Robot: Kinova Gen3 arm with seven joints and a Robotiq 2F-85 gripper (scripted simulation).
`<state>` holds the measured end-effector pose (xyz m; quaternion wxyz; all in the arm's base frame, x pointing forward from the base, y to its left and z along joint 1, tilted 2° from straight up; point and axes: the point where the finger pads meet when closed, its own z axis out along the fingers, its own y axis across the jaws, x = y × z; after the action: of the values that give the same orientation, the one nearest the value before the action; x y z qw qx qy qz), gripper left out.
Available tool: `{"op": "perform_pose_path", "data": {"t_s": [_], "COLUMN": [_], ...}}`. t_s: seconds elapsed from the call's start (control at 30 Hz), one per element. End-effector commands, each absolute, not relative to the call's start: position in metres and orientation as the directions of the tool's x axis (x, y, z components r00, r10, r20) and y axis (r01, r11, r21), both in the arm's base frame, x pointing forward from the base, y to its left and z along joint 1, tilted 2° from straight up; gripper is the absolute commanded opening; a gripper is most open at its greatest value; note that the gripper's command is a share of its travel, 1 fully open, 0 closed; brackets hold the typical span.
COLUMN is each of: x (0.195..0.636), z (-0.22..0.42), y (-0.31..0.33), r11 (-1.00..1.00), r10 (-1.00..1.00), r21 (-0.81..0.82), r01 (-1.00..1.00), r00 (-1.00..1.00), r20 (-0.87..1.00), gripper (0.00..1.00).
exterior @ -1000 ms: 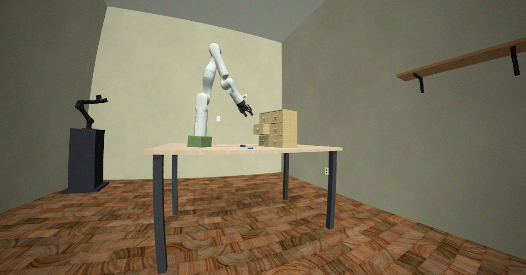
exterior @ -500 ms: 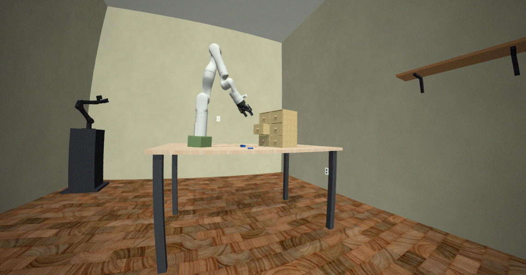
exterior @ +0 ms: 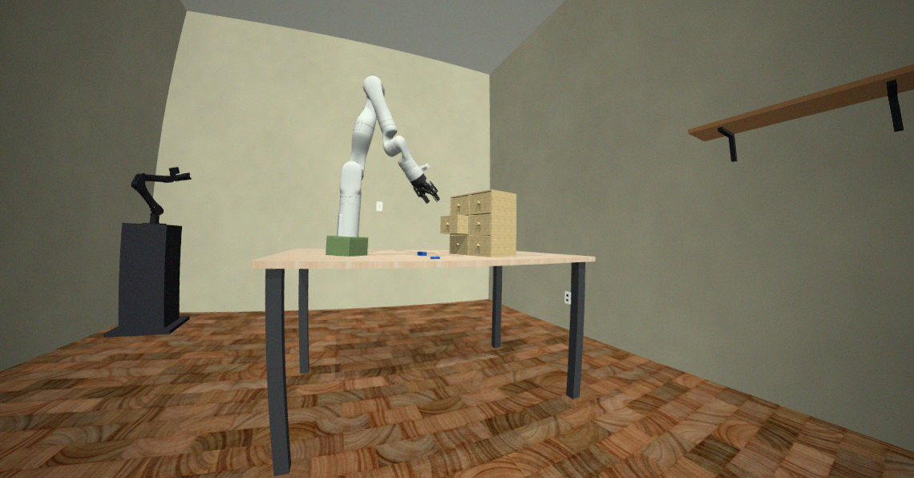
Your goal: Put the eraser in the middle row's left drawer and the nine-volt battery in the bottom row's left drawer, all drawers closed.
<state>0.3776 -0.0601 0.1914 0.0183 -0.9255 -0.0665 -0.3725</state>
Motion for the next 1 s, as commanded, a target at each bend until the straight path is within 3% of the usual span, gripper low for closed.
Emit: {"op": "perform_pose_path", "data": {"t_s": [0.0,0.97], "x": [0.3779,0.3775], "z": [0.1916,0.1941], "y": [-0.0569,-0.0564], "r11": [-0.99,-0.99], "r10": [0.115,0.119], "r21": [0.017,0.017], "r01": [0.143,0.143], "r00": [0.711,0.747], "r20": [0.694,0.654], "gripper": [1.0,1.0]}}
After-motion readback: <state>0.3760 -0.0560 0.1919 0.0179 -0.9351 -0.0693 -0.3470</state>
